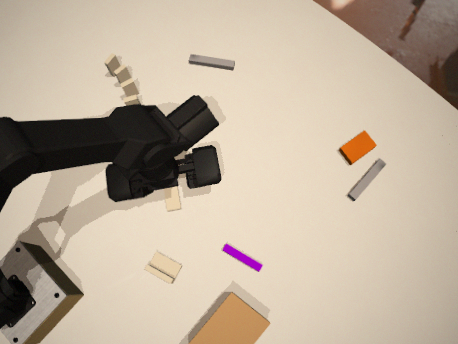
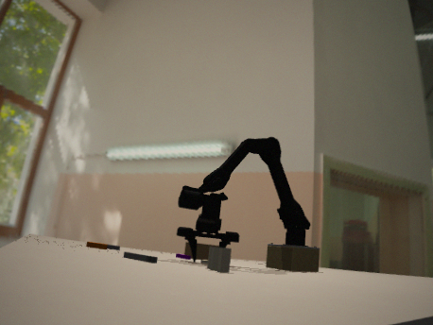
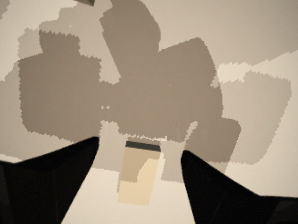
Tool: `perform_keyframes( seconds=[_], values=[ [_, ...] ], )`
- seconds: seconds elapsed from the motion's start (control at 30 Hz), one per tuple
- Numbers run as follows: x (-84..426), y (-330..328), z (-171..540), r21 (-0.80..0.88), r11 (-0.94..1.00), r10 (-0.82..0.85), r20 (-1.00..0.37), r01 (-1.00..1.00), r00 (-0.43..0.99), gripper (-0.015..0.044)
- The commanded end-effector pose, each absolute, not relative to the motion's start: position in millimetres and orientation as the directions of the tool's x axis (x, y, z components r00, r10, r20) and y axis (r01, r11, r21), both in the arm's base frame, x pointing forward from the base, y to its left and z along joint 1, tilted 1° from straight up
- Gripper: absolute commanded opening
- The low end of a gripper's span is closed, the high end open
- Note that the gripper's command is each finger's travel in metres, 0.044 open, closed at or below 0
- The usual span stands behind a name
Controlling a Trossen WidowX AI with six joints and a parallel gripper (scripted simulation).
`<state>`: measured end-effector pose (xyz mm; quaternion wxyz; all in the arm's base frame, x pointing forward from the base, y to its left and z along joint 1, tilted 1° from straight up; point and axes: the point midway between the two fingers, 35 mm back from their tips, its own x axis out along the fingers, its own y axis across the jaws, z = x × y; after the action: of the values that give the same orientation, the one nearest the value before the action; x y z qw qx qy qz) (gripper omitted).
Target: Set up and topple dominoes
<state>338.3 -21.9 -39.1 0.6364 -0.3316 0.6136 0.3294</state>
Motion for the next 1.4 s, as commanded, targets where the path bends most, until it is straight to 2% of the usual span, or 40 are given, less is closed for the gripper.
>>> perform_keyframes(
  seconds=[0.0,0.17,0.5,0.9,1.1,1.2,1.37],
  values=[
    [338.1,-22.9,-39.6,-0.021,0.559,0.006,-1.000,-0.829,0.029,0.0230],
    [338.1,-22.9,-39.6,-0.021,0.559,0.006,-1.000,-0.829,0.029,0.0107],
    [338.1,-23.0,-37.5,-0.021,0.559,0.006,-1.000,-0.829,0.029,0.0107],
    [335.2,-26.7,105.3,-0.021,0.559,0.006,-1.000,-0.829,0.030,0.0107],
    [336.1,-27.7,121.2,-0.021,0.574,0.006,-1.000,-0.818,0.030,0.0107],
    [352.9,-36.7,125.1,-0.017,0.760,0.007,-0.999,-0.650,0.034,0.0107],
    [385.6,-57.8,129.5,-0.001,0.986,0.005,-0.999,-0.168,0.037,0.0107]
  ],
)
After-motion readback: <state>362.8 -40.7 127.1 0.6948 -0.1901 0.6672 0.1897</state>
